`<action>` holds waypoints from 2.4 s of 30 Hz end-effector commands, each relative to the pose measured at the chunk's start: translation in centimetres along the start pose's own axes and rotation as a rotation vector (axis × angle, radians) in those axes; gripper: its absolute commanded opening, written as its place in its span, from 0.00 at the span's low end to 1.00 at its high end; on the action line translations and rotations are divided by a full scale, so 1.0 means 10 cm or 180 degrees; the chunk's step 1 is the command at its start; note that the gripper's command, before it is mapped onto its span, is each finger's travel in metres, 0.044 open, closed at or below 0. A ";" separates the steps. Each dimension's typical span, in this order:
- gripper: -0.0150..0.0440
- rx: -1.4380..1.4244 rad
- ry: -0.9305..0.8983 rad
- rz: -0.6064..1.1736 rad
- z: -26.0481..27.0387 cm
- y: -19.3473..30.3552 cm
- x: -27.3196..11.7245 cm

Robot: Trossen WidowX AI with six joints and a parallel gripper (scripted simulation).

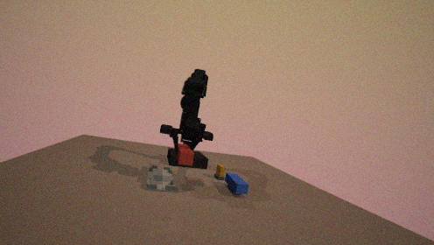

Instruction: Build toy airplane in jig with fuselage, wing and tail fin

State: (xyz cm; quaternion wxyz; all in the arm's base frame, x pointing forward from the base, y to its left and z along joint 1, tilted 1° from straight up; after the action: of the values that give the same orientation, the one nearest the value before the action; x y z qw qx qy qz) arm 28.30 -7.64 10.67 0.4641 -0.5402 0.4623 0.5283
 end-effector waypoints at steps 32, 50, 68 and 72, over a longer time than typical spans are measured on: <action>0.58 0.0141 0.0007 0.0032 -0.66 0.35 0.33; 0.58 0.0141 0.0007 0.0032 -0.66 0.35 0.45; 0.58 0.0141 0.0006 0.0033 -0.66 0.36 0.73; 0.57 0.0151 -0.0001 0.0018 -0.66 0.35 0.71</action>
State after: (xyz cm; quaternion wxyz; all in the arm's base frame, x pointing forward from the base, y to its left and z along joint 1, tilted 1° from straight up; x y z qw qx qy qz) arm 25.81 -14.74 3.54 0.4753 -0.5273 0.4762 0.5190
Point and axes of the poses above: the point midway between the two fingers, 35 mm back from their tips, its own x axis out along the fingers, its own z axis across the jaws, y = z × x, the point moved 2 cm from there along -x, back along the fingers, and after that the axes turned 11 degrees about -x, right-handed, at the moved point
